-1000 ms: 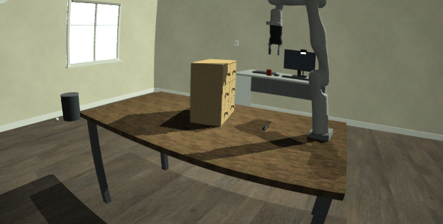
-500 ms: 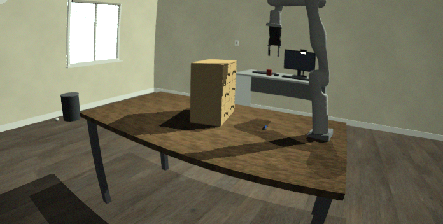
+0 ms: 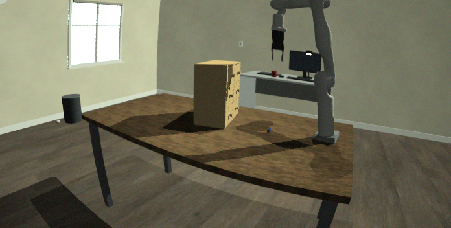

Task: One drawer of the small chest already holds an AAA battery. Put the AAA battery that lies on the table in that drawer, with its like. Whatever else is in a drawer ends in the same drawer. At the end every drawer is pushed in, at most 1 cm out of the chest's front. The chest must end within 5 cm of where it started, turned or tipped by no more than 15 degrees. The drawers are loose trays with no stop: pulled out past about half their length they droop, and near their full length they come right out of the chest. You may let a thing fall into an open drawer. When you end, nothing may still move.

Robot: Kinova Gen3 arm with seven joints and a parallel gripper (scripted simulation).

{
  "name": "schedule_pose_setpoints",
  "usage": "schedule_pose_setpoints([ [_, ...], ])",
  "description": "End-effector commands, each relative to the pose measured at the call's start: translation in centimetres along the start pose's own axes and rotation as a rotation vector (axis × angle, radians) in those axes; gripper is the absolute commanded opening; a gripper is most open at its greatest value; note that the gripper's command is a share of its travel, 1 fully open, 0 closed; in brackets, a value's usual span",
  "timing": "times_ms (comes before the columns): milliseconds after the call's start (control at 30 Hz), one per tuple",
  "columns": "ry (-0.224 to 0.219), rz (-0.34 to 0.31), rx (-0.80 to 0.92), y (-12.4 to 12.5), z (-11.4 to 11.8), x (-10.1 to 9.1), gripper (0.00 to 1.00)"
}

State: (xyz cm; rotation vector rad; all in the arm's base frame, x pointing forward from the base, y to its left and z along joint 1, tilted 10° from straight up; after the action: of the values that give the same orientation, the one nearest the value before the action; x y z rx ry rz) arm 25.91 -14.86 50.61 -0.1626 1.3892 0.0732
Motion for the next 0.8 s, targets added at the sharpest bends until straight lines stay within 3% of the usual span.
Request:
schedule_pose_setpoints([
  [0, 0.003, 0.006, -0.051, 0.1, 0.2, 0.7, 1.0],
  [767, 0.002, 0.007, -0.603, 0.1, 1.7, 6.2, 1.0],
])
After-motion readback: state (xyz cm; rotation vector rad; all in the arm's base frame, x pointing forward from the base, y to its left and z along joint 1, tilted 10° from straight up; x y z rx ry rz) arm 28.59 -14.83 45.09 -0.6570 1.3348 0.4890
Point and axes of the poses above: the point where the finger pads meet when closed, its own x axis out along the fingers, its own z axis across the jaws, y = z × x, the point moved 9 cm from there along -x, back along the fingers, and after that the axes turned 6 degrees about x, right-handed, at the moved point
